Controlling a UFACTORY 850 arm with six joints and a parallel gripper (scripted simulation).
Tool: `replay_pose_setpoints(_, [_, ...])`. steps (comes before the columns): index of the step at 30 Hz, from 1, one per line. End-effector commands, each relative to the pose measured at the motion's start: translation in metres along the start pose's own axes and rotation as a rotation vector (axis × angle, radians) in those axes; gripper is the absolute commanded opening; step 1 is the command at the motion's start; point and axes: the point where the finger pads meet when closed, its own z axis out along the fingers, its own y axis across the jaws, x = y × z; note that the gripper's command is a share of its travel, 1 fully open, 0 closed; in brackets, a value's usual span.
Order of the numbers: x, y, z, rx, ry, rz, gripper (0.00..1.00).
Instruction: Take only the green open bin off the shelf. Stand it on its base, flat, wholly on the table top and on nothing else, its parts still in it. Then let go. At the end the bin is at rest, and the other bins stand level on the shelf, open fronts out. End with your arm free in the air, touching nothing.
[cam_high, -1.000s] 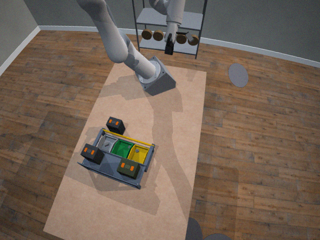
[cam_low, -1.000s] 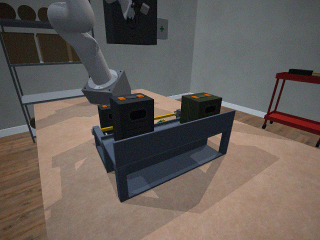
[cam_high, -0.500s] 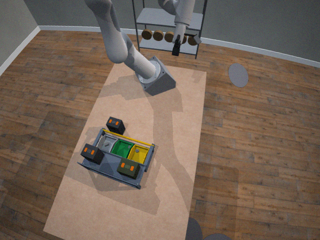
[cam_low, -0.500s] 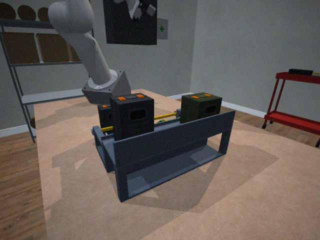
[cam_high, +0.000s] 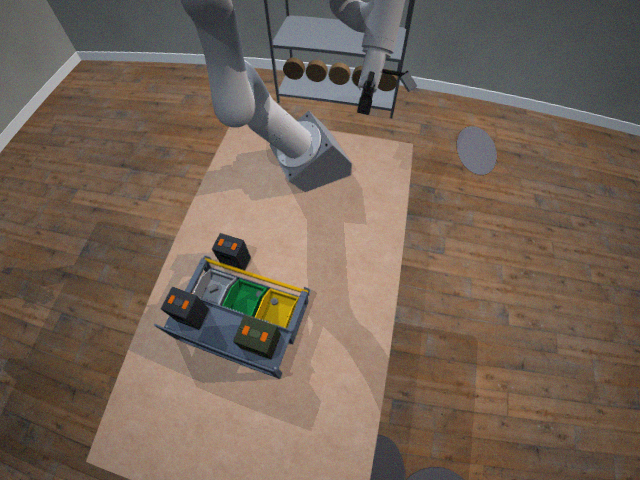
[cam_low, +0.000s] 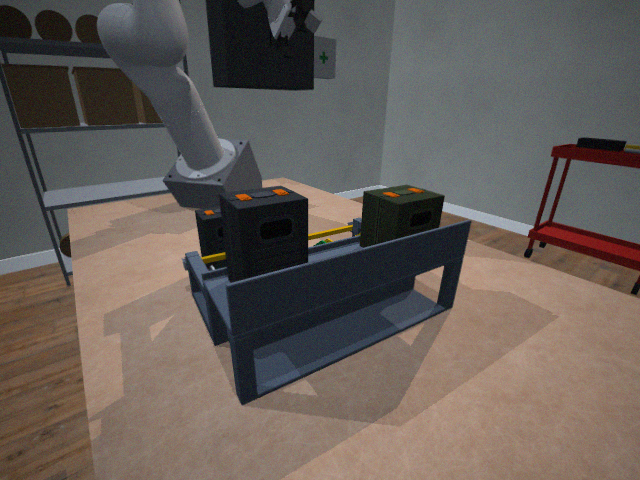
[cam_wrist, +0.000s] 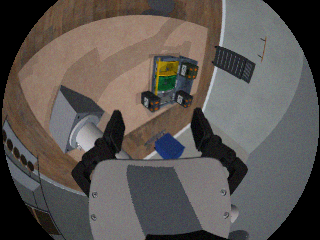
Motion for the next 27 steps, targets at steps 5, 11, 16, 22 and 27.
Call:
replay_pose_setpoints(5, [0.041, 0.007, -0.001, 0.001, 0.000, 0.001, 1.00])
replay_pose_setpoints(11, [0.041, 0.007, -0.001, 0.001, 0.000, 0.001, 1.00])
replay_pose_setpoints(16, [0.070, 0.013, -0.002, 0.000, 0.001, 0.001, 1.00])
replay_pose_setpoints(22, [0.090, 0.016, -0.003, 0.000, 0.000, 0.001, 1.00])
replay_pose_setpoints(27, [0.090, 0.016, -0.003, 0.000, 0.000, 0.001, 1.00])
